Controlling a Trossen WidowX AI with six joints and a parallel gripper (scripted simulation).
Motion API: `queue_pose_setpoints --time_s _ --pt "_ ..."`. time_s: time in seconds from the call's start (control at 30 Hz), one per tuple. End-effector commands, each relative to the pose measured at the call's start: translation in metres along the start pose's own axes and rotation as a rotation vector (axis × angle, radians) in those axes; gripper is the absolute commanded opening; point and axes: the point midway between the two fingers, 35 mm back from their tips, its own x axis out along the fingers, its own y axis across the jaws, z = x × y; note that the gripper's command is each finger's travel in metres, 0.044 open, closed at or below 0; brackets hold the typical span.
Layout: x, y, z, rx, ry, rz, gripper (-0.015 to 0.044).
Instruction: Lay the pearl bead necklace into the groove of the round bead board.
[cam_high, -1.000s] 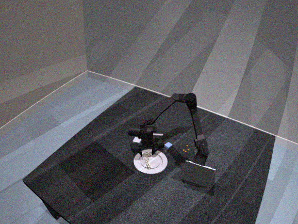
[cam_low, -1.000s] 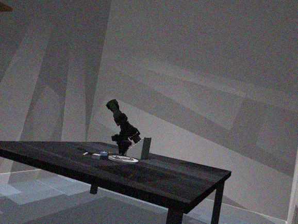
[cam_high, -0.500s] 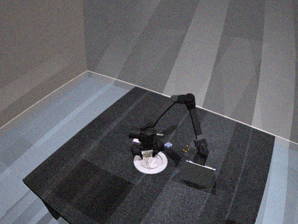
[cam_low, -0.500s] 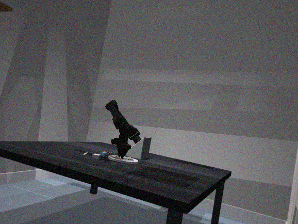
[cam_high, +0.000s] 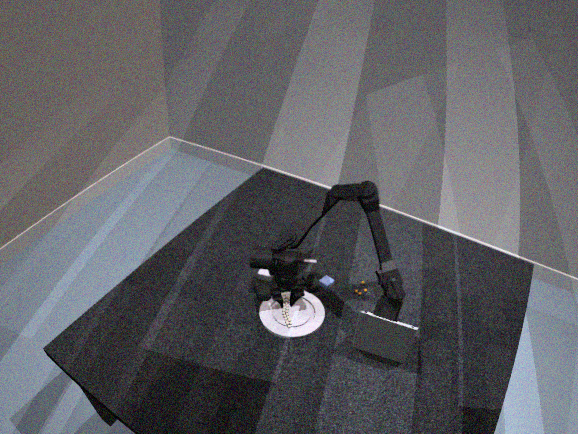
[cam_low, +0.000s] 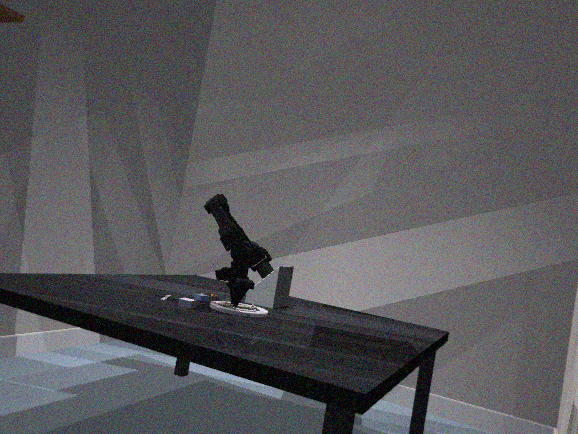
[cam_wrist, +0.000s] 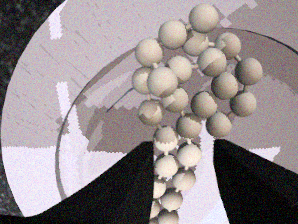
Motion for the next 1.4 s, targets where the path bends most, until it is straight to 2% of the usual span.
queue_pose_setpoints --time_s 0.0,1.37 --pt "0.000 0.000 0.000 0.000 0.000 0.000 0.0008" --pt "-0.007 -0.011 -0.005 -0.007 -0.002 -0.008 0.0000"
